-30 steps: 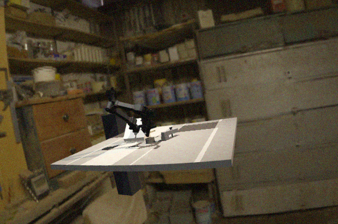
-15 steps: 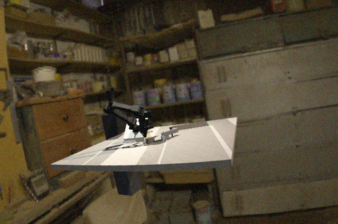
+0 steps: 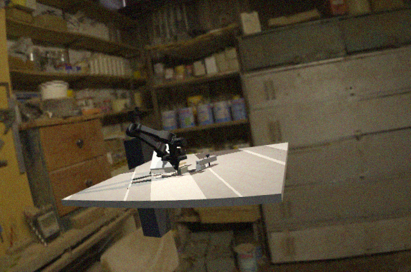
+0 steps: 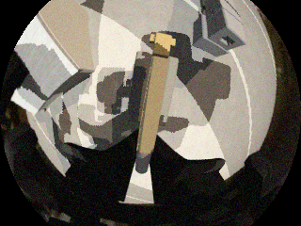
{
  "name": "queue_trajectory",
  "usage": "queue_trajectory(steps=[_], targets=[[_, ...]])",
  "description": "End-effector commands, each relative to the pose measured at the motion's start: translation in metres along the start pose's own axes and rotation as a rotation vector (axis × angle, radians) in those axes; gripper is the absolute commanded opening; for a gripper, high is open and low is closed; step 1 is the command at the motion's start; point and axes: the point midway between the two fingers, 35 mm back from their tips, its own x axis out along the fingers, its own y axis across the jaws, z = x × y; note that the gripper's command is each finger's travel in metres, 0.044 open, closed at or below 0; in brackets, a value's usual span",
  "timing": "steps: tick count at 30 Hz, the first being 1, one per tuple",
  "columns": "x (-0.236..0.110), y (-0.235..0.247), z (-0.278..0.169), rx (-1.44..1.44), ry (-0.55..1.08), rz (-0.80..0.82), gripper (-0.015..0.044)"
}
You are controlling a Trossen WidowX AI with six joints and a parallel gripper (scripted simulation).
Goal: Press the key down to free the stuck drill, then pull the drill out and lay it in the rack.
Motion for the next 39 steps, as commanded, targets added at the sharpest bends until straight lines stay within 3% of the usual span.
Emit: queue_trajectory(steps=[1, 22, 39], targets=[[0.003, 0.000, 0.001, -0.001, -0.007, -0.003, 0.0000], [0.030, 0.000, 0.000, -0.001, -0.006, -0.003, 0.0000], [0.024, 0.000, -0.002, -0.001, -0.001, -0.004, 0.0440]])
